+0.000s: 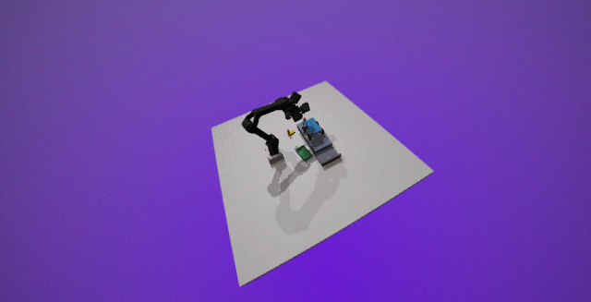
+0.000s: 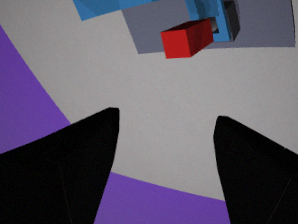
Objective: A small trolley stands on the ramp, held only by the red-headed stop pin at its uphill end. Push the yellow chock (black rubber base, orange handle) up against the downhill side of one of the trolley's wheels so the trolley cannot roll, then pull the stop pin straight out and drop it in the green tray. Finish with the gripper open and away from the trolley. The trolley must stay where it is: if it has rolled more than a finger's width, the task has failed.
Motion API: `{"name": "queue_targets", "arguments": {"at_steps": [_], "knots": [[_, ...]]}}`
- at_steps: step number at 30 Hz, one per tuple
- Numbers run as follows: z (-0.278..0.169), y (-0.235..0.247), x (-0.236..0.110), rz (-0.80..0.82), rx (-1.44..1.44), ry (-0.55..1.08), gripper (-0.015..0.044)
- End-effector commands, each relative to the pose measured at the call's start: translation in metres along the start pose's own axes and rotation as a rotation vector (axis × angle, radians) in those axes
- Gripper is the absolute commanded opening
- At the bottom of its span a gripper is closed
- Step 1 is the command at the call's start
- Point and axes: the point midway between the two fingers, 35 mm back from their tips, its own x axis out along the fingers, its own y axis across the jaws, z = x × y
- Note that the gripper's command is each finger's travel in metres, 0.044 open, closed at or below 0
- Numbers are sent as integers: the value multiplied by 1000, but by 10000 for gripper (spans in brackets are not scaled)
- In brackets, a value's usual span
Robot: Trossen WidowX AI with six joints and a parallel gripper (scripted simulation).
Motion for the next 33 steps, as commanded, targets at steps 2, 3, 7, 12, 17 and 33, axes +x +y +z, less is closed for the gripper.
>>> {"name": "queue_targets", "arguments": {"at_steps": [2,3,7,12,17,33], "knots": [[-3,-33,12,-134,-125,-68,190],[-3,-41,14,-165,-154,-84,190],[-2,-73,20,-287,-280,-149,190],[3,-111,21,-432,-452,-233,190],[10,-139,17,-549,-610,-308,190],[25,-155,47,-554,-617,-311,190]]}}
